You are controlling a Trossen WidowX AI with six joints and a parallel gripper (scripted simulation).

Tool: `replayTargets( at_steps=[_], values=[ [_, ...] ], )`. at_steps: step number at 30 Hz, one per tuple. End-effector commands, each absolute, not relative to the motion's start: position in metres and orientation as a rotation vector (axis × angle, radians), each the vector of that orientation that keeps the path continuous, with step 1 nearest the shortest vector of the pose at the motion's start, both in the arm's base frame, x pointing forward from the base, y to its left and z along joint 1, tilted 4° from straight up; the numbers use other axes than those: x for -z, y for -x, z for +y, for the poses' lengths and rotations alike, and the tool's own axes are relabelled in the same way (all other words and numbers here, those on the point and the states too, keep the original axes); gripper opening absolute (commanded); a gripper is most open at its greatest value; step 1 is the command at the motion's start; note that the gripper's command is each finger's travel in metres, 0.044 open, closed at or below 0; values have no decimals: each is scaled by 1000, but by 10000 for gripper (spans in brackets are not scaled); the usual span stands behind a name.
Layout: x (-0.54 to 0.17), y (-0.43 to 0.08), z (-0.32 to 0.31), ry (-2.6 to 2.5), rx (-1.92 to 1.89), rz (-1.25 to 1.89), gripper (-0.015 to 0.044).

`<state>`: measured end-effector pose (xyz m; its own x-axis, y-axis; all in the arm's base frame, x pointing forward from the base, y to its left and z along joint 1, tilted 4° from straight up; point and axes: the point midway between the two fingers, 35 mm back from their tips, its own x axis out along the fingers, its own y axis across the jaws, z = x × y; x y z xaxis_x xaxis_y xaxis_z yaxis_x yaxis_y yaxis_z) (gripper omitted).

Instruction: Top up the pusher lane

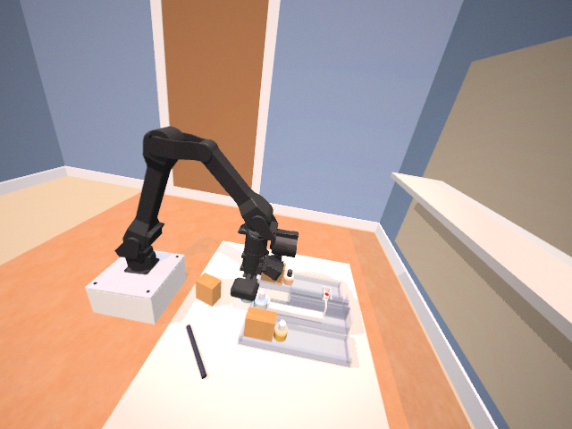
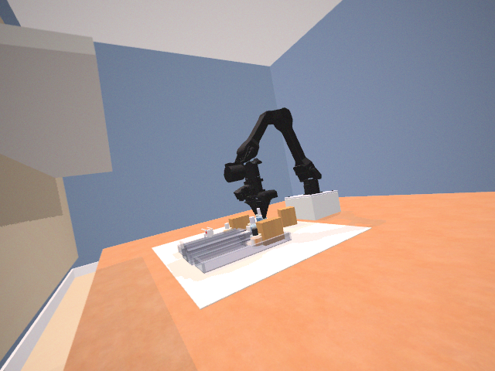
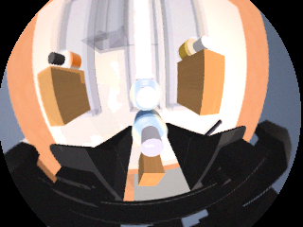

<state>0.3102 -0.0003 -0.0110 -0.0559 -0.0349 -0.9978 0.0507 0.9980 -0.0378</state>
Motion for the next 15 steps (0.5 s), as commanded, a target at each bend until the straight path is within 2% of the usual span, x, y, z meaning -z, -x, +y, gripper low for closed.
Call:
replayTargets(
  at_steps=[1, 15],
  values=[
    [10, -322, 0, -15, 66, 1595, 0],
    [10, -329, 0, -15, 66, 1594, 0]
  ],
)
